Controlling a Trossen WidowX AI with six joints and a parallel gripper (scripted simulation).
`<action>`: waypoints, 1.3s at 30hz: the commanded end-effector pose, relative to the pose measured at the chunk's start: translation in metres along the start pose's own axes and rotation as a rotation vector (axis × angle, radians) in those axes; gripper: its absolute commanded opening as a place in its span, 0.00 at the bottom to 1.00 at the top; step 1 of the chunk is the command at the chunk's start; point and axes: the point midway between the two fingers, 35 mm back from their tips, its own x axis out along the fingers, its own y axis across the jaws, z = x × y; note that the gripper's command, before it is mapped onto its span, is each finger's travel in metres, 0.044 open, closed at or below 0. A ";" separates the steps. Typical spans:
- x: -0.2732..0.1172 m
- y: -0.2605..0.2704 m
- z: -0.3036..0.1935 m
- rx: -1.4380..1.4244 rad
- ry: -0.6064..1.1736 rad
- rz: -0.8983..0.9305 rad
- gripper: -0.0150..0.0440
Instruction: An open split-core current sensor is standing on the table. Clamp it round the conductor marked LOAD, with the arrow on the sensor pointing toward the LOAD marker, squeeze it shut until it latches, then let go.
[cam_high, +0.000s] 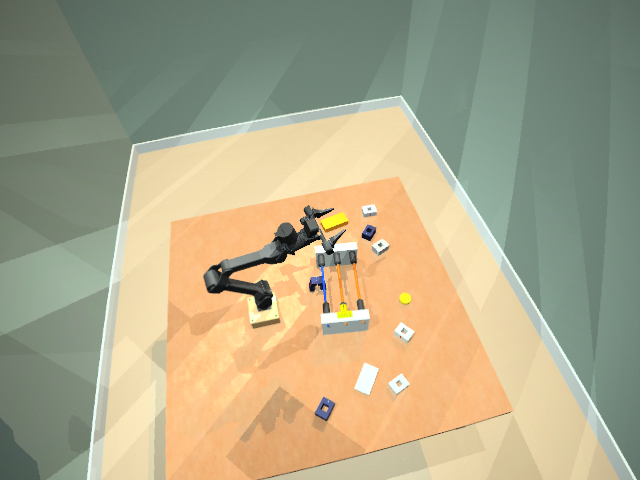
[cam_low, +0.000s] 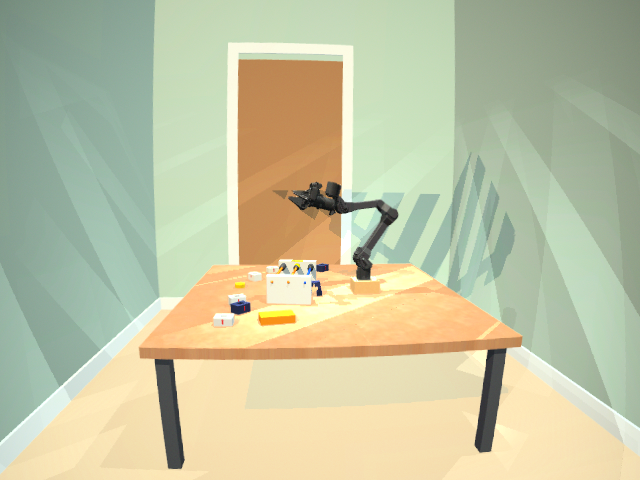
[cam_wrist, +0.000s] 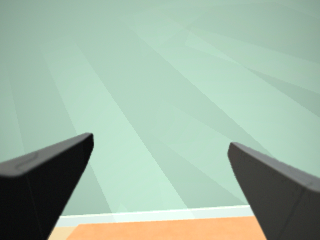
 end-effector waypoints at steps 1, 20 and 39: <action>-0.017 -0.056 -0.035 -0.176 0.102 -0.164 1.00; -0.067 -0.190 -0.124 -0.128 0.831 -0.620 1.00; -0.127 -0.223 -0.144 0.059 1.238 -0.825 1.00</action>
